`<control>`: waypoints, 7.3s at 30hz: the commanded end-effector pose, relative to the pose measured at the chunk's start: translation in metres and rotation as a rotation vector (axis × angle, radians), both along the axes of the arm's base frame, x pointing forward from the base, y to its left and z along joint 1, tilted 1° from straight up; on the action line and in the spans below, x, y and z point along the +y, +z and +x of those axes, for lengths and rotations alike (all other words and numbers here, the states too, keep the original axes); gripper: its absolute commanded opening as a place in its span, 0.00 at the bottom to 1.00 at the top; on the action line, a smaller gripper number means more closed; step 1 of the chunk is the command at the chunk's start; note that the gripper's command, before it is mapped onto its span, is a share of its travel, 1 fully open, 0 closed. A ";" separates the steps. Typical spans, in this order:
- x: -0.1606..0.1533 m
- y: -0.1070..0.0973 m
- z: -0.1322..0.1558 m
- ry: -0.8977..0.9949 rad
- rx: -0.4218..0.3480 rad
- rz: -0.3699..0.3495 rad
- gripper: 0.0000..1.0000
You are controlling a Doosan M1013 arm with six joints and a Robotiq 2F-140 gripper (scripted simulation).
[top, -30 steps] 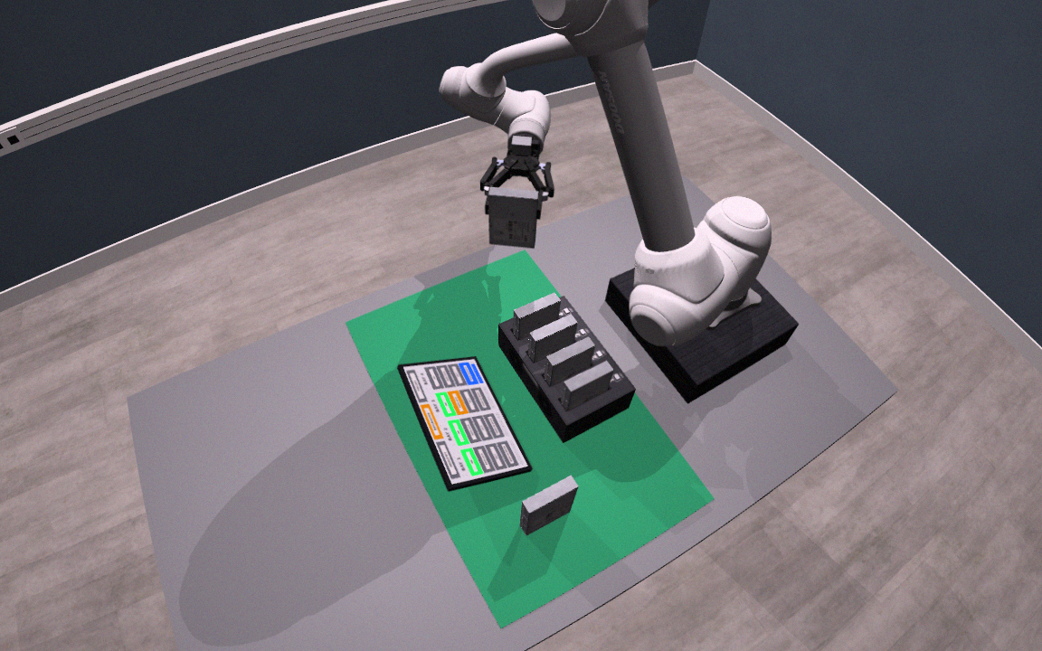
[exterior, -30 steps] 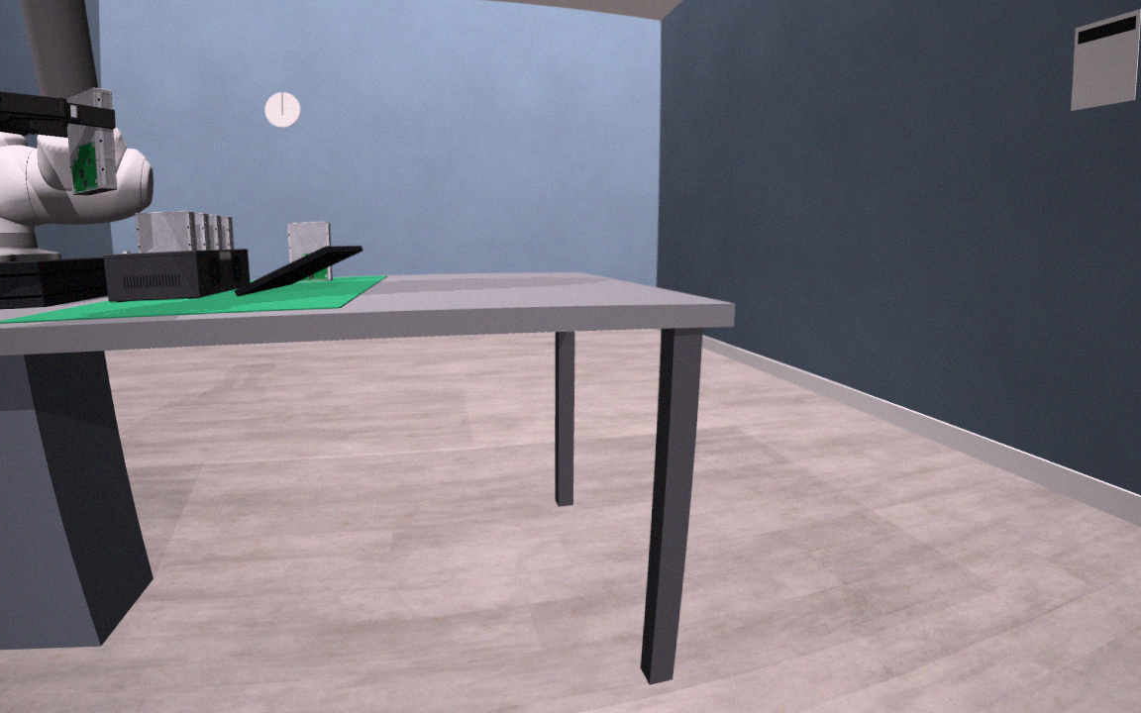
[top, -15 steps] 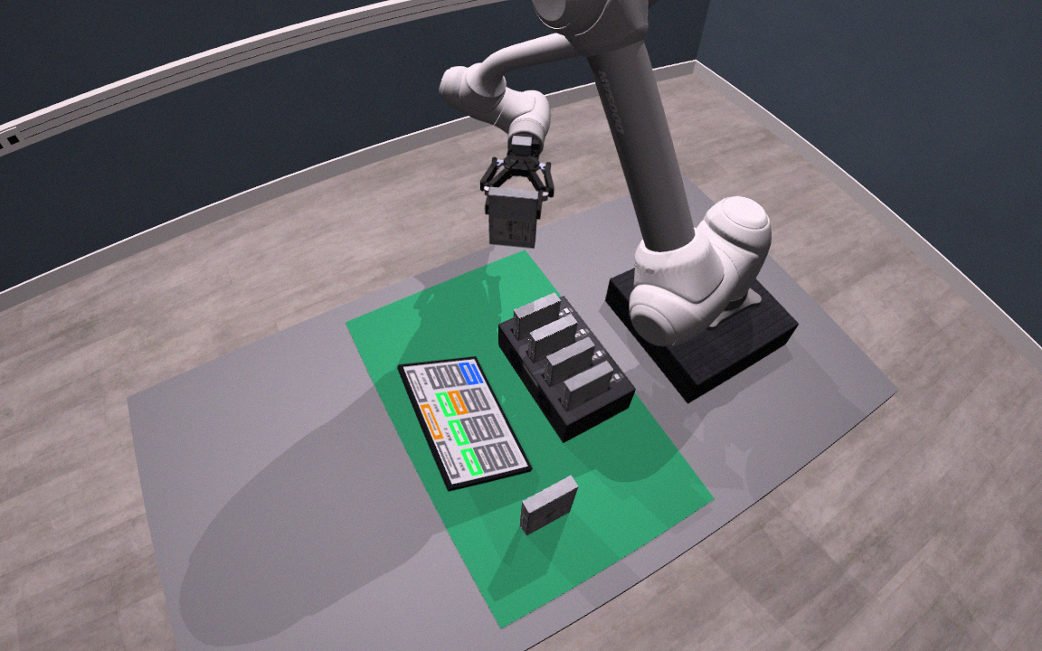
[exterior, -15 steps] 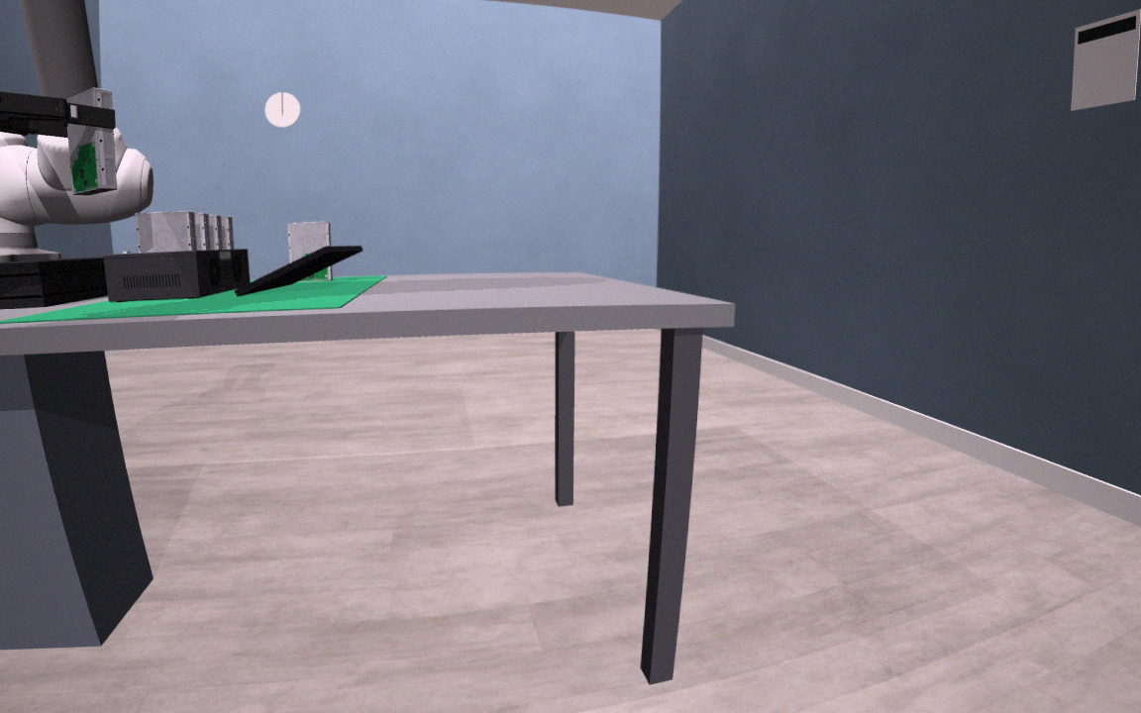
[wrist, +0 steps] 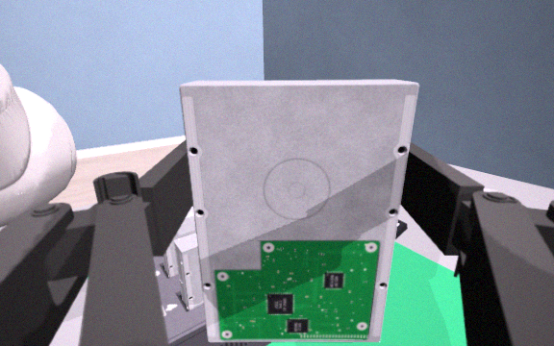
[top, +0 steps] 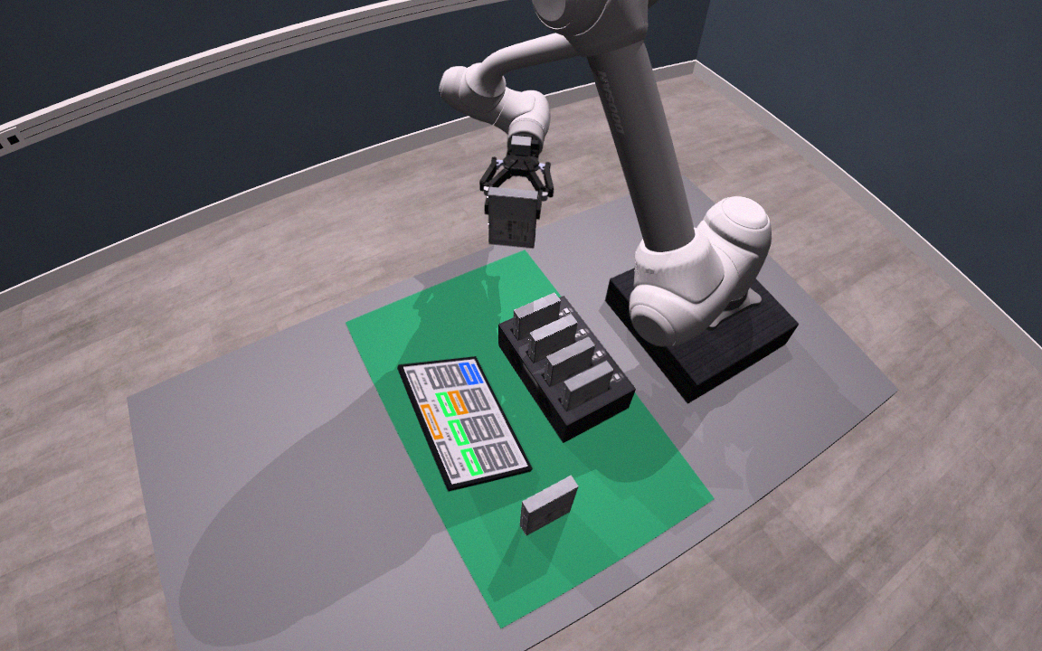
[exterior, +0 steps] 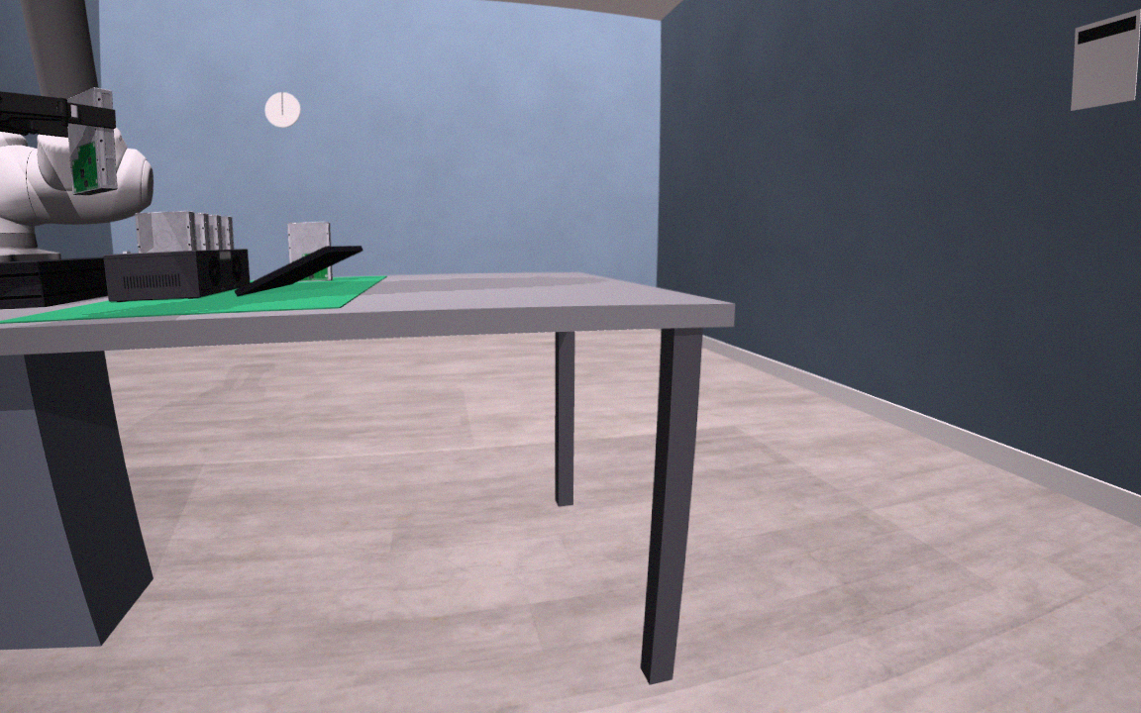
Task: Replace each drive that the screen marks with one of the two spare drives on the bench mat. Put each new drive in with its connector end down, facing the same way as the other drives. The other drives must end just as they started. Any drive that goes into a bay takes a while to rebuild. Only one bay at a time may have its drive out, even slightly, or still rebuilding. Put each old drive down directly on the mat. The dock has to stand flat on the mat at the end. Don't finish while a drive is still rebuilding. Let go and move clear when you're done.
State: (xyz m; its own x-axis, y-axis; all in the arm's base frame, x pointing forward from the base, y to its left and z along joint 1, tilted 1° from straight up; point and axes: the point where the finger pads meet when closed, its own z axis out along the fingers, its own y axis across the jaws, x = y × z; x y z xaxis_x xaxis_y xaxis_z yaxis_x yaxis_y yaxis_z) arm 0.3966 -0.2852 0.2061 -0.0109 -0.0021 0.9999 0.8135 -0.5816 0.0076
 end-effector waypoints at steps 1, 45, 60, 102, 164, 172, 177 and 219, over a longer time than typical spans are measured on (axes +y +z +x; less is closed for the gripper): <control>0.000 0.001 0.001 0.000 -0.001 -0.001 0.10; -0.007 0.001 0.013 0.000 -0.001 -0.001 0.10; -0.009 0.001 0.017 0.000 -0.001 -0.001 0.10; -0.010 -0.001 0.018 0.000 -0.001 -0.001 0.10; -0.010 -0.061 0.019 0.000 -0.001 -0.001 0.10; -0.010 -0.073 0.019 0.000 -0.001 -0.001 0.10; -0.010 -0.081 0.019 0.000 -0.001 -0.001 0.10; -0.010 -0.147 0.020 0.000 -0.001 -0.001 0.10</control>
